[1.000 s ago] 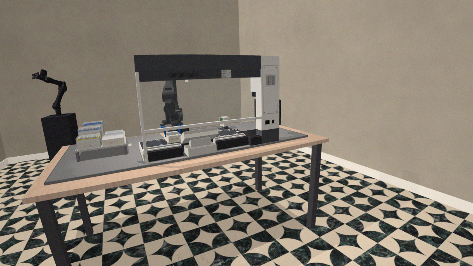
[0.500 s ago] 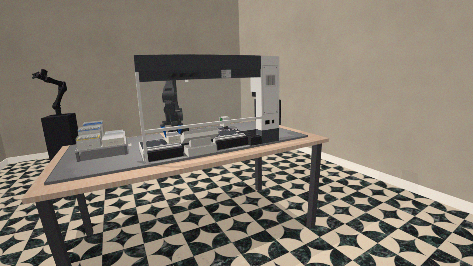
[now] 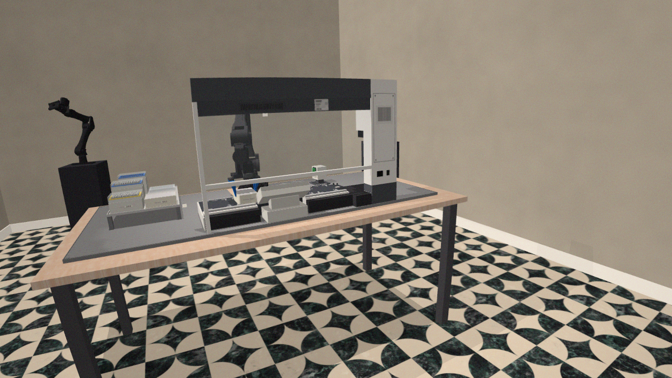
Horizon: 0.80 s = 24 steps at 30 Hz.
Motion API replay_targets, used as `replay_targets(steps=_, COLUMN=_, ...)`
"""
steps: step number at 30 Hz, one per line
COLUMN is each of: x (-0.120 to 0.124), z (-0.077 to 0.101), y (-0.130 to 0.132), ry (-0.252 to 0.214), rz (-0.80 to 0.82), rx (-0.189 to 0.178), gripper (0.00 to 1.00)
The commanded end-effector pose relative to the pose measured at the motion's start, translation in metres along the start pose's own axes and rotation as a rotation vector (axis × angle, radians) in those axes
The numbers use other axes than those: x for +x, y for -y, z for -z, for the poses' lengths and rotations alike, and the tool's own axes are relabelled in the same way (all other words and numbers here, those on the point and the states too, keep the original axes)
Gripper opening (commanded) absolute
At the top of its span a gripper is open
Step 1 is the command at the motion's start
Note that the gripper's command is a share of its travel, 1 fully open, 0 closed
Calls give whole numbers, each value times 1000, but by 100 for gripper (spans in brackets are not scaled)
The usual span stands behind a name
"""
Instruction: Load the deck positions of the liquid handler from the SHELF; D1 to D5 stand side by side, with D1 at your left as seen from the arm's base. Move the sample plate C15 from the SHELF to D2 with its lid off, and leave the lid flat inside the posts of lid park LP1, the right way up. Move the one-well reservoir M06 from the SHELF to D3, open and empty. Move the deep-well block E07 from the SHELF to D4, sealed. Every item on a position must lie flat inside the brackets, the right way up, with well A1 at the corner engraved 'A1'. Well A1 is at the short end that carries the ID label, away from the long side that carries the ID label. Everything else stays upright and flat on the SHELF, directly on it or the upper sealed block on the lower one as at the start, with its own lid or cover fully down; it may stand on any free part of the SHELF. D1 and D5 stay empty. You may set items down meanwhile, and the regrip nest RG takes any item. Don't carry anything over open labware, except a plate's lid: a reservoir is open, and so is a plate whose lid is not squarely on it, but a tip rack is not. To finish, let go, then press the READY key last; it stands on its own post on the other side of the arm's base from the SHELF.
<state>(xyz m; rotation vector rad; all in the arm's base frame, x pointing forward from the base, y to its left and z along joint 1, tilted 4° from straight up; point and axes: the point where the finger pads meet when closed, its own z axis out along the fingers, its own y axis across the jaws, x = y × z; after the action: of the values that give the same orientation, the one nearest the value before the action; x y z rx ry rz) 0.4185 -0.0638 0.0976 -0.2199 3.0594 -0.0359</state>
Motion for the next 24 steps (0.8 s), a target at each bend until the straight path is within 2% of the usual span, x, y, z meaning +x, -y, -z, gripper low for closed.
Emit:
replay_targets(steps=1, x=-6, z=1, y=9, ry=16, rz=-8, rx=8, gripper=0)
replay_targets(steps=24, x=-2, z=-3, y=8, ry=12, rz=-9, rx=6, gripper=0)
